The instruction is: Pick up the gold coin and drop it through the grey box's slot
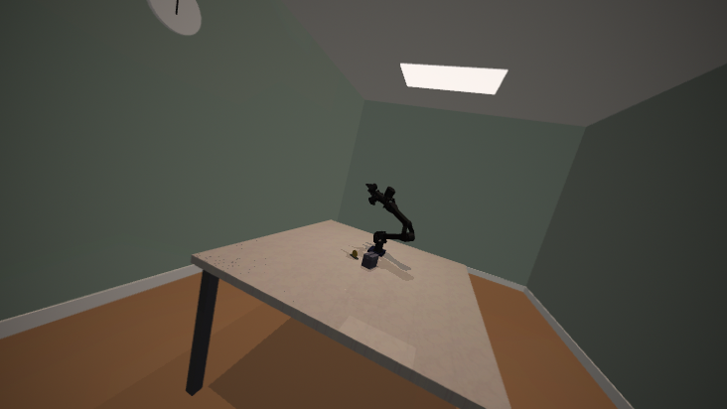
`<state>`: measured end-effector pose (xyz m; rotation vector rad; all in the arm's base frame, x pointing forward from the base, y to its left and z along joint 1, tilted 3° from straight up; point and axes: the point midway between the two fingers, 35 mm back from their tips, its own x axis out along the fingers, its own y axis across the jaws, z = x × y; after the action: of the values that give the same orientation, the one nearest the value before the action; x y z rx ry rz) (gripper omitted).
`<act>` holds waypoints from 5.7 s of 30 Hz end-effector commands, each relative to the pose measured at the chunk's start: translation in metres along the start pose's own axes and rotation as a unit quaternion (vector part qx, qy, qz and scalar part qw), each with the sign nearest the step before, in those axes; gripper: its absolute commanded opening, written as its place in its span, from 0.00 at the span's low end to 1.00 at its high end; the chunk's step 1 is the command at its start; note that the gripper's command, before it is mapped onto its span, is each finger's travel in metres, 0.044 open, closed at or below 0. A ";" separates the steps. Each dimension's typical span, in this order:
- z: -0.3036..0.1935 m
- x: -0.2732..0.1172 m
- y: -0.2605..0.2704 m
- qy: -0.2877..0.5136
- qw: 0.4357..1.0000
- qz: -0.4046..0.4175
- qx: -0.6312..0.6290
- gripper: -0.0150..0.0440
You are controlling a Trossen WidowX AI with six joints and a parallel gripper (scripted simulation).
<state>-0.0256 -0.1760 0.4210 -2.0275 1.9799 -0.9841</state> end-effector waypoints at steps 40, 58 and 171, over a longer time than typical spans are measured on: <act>0.310 -0.230 -0.084 -0.750 0.576 0.317 -0.073 0.53; 0.353 -0.244 -0.061 -0.750 0.576 0.317 -0.073 0.53; 0.321 -0.229 -0.083 -0.647 0.576 0.494 0.074 0.25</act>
<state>0.2334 -0.0586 0.1353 -0.6746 1.4235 0.5995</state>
